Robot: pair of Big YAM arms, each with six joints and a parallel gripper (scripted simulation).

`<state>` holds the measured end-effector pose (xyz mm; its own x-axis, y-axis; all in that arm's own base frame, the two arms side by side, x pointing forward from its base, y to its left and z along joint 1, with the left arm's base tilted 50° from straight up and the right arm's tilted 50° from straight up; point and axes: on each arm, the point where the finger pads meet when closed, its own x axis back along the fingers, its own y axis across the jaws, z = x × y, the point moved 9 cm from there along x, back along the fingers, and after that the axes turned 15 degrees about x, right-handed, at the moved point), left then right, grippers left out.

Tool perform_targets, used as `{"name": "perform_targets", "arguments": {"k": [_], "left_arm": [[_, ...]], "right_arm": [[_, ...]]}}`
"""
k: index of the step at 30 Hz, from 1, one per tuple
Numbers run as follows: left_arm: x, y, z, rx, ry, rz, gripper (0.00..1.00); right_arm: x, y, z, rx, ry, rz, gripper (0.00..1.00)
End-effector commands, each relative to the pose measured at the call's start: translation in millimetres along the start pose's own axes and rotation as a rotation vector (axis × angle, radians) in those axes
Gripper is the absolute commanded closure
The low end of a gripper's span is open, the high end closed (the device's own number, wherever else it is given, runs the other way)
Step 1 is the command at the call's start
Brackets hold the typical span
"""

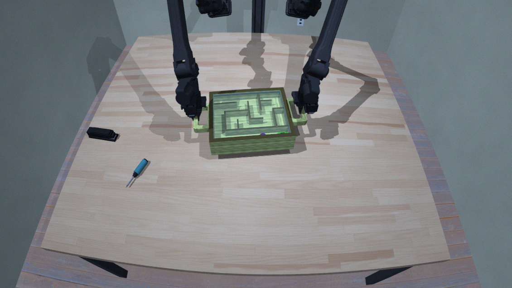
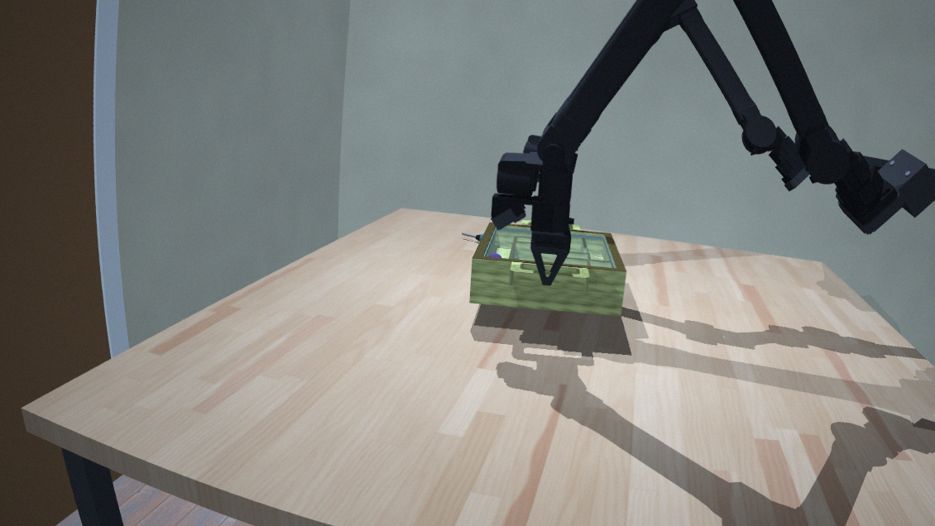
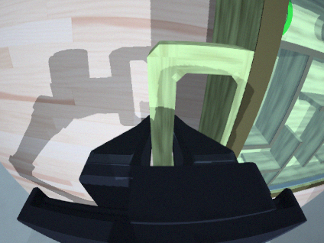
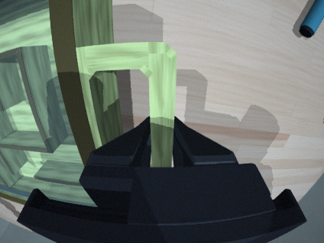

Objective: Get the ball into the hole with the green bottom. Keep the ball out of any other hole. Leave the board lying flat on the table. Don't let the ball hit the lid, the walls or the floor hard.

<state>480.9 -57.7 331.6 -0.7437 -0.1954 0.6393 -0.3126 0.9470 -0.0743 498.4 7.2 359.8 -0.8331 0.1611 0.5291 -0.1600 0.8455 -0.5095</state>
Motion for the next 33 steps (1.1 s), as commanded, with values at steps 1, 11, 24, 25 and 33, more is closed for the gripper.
{"name": "perform_targets", "arguments": {"k": [1,11,24,25,33], "left_arm": [[43.1,0.8,-58.1,0.023,-0.166,0.092,1.0],[45.3,-13.6,-53.0,0.026,-0.089,0.106,1.0],[52.9,-10.3,-41.0,0.019,-0.108,0.024,1.0],[39.8,-0.6,-20.1,-0.001,-0.077,0.006,1.0],[37.9,7.8,-52.7,0.022,-0.12,0.07,1.0]], "right_arm": [[53.8,-8.8,-59.0,-0.007,-0.174,0.073,1.0],[56.0,-11.3,-61.3,-0.003,-0.12,0.066,1.0],[23.3,-9.9,-49.2,-0.025,-0.141,-0.006,1.0],[29.8,-3.9,-38.9,-0.023,-0.141,-0.006,1.0],[42.1,8.1,-39.1,-0.015,-0.087,0.027,1.0]]}}
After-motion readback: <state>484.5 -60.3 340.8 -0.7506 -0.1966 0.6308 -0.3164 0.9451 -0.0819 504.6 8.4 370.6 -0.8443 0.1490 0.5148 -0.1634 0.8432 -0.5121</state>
